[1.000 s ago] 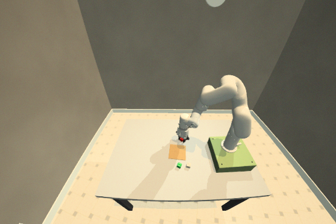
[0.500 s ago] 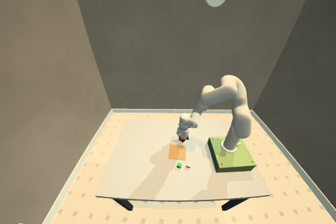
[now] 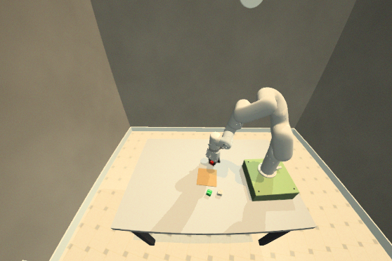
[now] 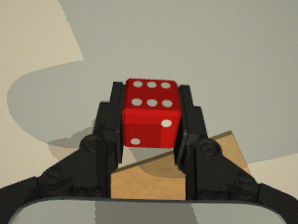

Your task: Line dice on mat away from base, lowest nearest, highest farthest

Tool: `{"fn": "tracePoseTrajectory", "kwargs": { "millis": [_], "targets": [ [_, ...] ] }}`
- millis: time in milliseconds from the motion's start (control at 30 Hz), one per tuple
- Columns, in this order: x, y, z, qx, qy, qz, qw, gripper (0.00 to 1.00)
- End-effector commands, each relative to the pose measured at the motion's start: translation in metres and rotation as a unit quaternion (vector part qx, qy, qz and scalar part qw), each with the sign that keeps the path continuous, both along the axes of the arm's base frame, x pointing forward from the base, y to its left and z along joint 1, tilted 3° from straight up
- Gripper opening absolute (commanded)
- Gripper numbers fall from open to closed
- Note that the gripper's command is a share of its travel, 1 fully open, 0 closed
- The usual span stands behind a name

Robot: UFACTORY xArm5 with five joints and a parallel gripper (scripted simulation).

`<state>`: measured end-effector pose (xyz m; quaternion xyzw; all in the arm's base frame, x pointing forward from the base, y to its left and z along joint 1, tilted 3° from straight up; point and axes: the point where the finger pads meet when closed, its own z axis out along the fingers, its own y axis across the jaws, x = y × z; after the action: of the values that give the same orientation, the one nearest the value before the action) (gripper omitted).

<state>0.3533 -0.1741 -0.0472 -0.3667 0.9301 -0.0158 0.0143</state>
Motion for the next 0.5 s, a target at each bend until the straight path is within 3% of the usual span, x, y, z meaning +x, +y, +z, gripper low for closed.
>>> {"fn": "tracePoseTrajectory", "kwargs": {
  "millis": [0, 300, 467],
  "targets": [
    [0.001, -0.001, 0.001, -0.001, -0.001, 0.000, 1.000, 0.27],
    [0.001, 0.000, 0.002, -0.001, -0.001, 0.000, 1.000, 0.27],
    [0.001, 0.001, 0.020, -0.001, -0.001, 0.000, 1.000, 0.27]
  ]
}}
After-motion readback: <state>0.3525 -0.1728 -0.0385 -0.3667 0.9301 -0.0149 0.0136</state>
